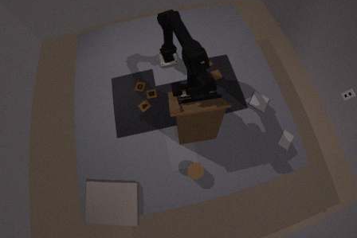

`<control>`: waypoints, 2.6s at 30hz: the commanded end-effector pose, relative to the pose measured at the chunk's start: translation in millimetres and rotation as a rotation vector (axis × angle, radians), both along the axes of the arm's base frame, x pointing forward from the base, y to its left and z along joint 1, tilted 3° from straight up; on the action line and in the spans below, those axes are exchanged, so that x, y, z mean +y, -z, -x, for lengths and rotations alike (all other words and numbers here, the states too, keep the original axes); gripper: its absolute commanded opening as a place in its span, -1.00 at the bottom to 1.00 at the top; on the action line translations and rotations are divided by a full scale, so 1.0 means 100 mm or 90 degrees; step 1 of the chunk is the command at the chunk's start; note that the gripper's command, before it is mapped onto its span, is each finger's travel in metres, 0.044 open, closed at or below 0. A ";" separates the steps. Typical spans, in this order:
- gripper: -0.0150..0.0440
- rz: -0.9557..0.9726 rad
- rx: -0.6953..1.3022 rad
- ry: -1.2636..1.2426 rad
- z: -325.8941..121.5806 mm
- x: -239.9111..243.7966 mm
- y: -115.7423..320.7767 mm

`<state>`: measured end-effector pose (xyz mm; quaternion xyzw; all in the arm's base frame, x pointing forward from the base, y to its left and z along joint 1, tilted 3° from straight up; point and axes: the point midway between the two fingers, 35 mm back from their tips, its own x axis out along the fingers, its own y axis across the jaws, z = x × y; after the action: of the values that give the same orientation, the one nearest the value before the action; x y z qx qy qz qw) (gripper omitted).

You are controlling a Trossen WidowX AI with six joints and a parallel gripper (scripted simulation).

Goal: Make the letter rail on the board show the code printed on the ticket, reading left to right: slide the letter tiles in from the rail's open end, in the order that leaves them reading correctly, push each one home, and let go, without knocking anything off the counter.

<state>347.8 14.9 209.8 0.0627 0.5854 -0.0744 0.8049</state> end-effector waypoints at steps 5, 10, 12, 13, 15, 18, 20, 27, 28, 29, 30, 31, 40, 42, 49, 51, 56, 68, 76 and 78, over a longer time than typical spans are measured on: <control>-0.49 -0.001 0.000 -0.003 0.00 -0.02 0.00; -0.49 -0.001 0.000 -0.003 0.00 -0.04 0.00; -0.49 -0.001 0.000 -0.003 0.00 -0.04 0.00; -0.49 -0.001 0.000 -0.003 0.01 -0.02 -0.01; -0.49 -0.001 0.000 -0.003 0.03 0.00 -0.02; -0.49 -0.001 0.001 -0.003 0.07 0.01 -0.04; -0.49 -0.001 0.001 -0.003 0.10 0.01 -0.06; -0.49 -0.001 0.001 -0.003 0.20 0.03 -0.12; -0.49 -0.001 0.001 -0.003 0.21 0.03 -0.13; -0.49 -0.001 0.001 -0.003 0.22 0.03 -0.13; -0.49 -0.001 0.001 -0.003 0.24 0.03 -0.14; -0.49 -0.001 0.002 -0.003 0.25 0.03 -0.15; -0.05 0.036 -0.064 -0.216 0.41 0.10 -0.44; 0.13 0.070 -0.105 -0.336 0.52 0.14 -0.59; 0.75 0.257 -0.257 -0.734 1.00 0.25 -1.06; 0.93 0.324 -0.297 -0.830 1.14 0.28 -1.17; 1.00 0.390 -0.332 -0.913 1.27 0.31 -1.26; 1.00 0.390 -0.332 -0.913 1.27 0.31 -1.26; 1.00 0.390 -0.332 -0.913 1.27 0.31 -1.26; 1.00 0.390 -0.332 -0.913 1.27 0.31 -1.26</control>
<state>221.3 44.7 336.4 -0.5328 0.2335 0.3155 0.7497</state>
